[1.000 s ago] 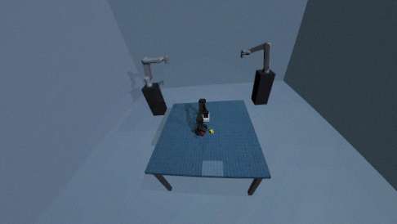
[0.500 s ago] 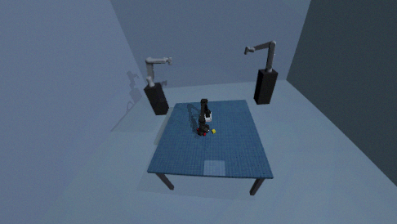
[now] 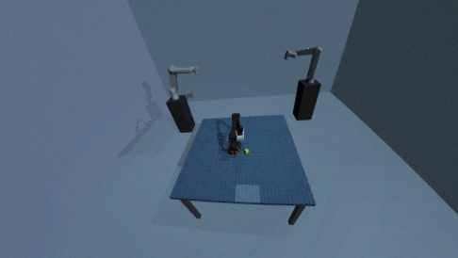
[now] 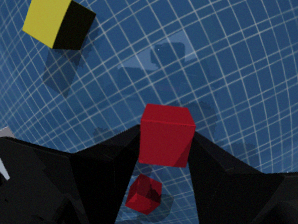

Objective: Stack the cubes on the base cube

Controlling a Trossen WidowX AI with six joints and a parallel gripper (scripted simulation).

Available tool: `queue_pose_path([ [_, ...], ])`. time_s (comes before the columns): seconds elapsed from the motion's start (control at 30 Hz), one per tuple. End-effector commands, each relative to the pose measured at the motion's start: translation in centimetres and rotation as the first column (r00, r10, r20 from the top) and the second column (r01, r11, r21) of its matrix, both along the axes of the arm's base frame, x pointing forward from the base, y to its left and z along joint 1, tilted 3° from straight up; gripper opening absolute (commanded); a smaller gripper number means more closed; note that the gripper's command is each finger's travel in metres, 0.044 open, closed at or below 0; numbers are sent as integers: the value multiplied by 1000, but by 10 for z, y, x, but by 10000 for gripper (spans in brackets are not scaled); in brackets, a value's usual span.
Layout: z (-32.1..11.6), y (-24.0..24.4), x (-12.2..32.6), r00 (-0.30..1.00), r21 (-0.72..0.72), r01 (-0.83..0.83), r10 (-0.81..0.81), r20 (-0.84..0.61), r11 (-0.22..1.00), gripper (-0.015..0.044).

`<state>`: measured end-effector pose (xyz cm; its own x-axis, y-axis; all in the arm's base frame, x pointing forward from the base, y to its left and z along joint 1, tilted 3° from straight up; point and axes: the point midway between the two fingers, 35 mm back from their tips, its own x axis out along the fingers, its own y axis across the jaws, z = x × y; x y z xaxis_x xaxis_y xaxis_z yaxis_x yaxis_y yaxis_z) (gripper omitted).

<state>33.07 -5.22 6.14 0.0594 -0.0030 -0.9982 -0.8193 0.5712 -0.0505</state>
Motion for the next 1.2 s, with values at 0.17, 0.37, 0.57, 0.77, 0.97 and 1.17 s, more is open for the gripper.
queue_pose_path([
  [0.17, 31, -1, 2, 1000, -5, 5, -4, 16, 1000, 105],
  [0.37, 50, -1, -1, 1000, -5, 5, -4, 16, 1000, 105],
  [0.57, 69, -1, -4, 1000, -5, 5, -4, 16, 1000, 105],
  [0.77, 80, 0, -7, 1000, -5, 5, -4, 16, 1000, 105],
  [0.97, 76, 14, -6, 1000, -6, -25, 25, 15, 1000, 105],
  [1.17, 71, 33, -6, 998, -8, -65, 65, 14, 998, 105],
])
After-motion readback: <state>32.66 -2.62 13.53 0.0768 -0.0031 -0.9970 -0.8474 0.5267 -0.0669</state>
